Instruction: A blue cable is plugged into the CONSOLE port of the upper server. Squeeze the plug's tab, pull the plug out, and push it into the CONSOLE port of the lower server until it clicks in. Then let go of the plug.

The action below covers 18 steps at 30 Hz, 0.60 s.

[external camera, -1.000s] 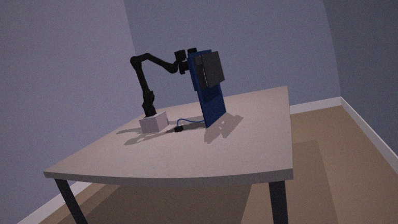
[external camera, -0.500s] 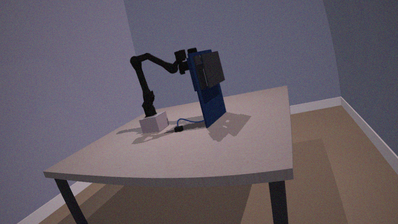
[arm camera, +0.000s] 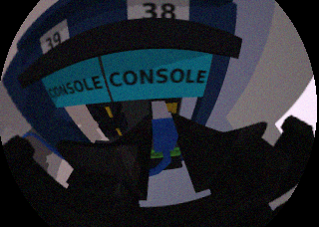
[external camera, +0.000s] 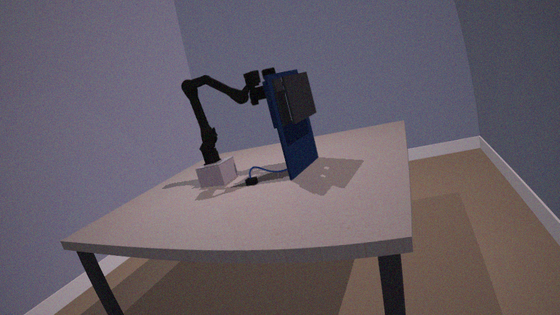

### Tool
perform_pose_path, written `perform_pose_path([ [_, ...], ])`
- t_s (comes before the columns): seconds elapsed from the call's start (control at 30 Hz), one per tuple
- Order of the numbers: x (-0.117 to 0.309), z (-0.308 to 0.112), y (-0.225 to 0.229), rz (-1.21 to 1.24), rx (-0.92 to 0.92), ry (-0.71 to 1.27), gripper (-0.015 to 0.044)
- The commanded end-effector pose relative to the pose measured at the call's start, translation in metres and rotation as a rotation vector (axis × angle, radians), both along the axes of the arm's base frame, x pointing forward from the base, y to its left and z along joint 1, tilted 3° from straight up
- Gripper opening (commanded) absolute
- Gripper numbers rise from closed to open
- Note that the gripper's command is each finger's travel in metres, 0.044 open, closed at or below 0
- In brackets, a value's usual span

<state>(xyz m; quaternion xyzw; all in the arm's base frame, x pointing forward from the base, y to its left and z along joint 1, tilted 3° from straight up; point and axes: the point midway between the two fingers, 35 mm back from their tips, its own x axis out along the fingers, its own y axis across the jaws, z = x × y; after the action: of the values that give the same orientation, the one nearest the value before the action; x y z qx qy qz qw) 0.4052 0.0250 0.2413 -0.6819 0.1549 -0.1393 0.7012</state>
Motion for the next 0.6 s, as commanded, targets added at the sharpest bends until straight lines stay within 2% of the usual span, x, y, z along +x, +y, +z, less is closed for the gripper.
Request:
perform_pose_path([
  [0.0, -0.003, 0.0, 0.001, -0.001, -0.002, 0.002, 0.0],
  [0.57, -0.013, 0.0, 0.002, -0.001, -0.002, 0.003, 0.0],
])
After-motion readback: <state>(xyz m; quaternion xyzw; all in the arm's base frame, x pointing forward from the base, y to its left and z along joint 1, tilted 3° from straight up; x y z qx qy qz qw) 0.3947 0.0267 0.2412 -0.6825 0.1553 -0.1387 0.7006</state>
